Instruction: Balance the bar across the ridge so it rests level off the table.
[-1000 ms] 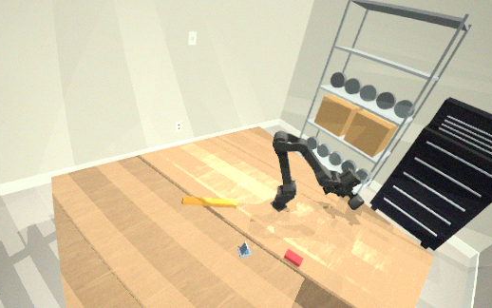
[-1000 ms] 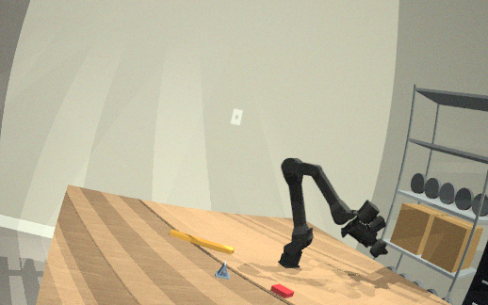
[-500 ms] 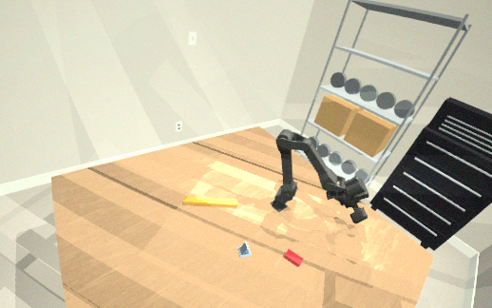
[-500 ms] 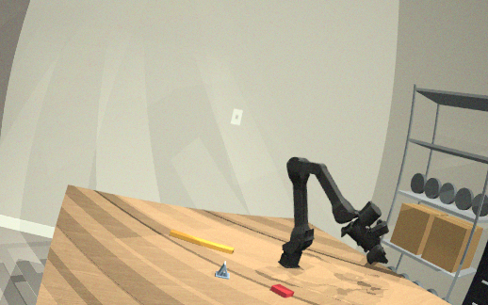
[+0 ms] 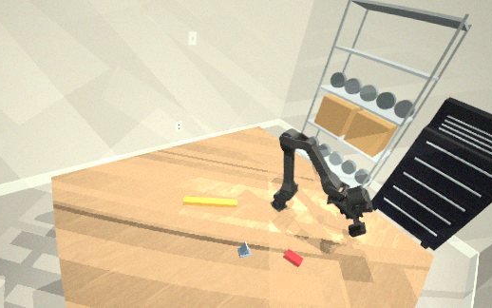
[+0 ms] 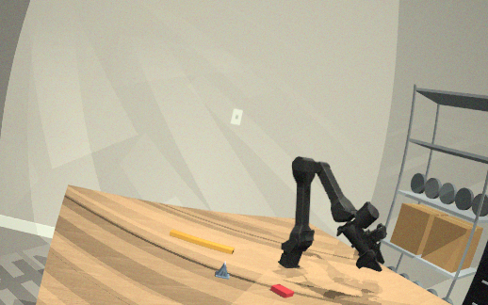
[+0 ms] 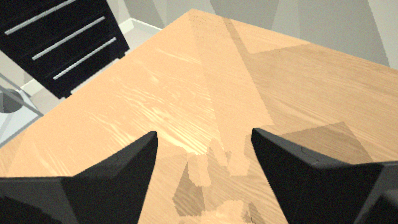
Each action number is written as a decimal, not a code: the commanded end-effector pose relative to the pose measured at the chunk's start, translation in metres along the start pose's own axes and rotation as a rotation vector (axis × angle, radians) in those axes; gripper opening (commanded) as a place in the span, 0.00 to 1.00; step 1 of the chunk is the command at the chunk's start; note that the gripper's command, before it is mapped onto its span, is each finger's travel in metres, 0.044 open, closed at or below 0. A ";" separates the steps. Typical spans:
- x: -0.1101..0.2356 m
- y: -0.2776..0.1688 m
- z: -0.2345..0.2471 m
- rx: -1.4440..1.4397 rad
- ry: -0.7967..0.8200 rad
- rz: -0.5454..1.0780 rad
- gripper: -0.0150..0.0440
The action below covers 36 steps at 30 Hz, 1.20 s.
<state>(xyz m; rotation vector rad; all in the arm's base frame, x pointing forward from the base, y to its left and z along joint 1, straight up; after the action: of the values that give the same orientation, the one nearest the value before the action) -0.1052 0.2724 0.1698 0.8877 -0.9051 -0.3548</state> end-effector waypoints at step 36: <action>0.089 0.002 -0.160 -0.487 -0.549 0.001 0.79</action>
<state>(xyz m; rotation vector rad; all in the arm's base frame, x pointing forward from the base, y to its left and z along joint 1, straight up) 0.0613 0.3025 0.1680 0.3834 -1.2302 -0.7552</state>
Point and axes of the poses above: the point midway between the two fingers, 35 mm back from their tips, its own x axis back along the fingers, its own z axis across the jaws, y = z × x, the point moved 6 cm from there along x, back along the fingers, and after that the axes turned 14 degrees about -x, right-handed, at the moved point
